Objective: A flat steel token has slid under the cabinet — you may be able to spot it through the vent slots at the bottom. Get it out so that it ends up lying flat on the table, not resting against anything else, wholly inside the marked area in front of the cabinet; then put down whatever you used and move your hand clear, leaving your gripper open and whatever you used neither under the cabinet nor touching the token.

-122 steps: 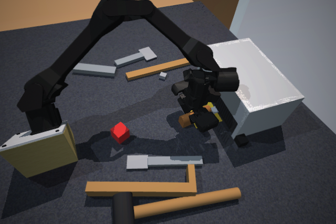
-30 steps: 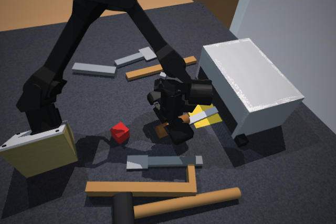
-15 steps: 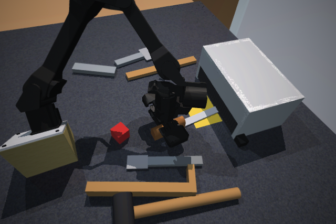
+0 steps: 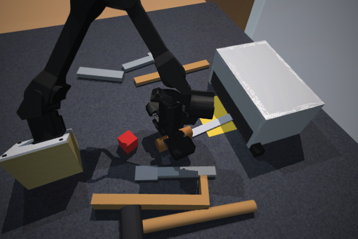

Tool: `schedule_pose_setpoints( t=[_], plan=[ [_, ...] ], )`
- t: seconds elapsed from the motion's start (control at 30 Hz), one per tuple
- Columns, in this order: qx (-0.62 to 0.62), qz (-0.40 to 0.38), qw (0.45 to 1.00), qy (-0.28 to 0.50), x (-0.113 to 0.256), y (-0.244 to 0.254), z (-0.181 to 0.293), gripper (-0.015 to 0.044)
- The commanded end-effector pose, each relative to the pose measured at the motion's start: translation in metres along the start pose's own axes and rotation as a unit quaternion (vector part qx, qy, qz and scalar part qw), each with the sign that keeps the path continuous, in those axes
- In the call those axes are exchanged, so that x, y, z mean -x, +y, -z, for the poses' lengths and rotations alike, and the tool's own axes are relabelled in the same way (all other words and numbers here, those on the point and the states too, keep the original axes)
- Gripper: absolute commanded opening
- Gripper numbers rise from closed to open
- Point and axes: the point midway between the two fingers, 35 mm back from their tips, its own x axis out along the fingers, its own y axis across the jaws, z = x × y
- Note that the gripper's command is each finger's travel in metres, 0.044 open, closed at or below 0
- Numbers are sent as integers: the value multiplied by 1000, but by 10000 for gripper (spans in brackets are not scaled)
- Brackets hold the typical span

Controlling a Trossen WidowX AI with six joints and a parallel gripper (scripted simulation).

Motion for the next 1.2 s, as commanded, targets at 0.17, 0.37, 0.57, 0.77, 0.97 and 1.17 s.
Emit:
schedule_pose_setpoints(
  t=[0.17,0.37,0.57,0.77,0.97,1.17],
  plan=[
    [-2,0,1000,3,-1,0,15,0],
    [-2,0,1000,3,-1,-1,23,0],
    [-2,0,1000,3,-1,-1,31,0],
    [-2,0,1000,4,-1,-1,39,0],
    [-2,0,1000,4,-1,-2,48,0],
    [-3,0,1000,4,-1,-2,56,0]
  ],
)
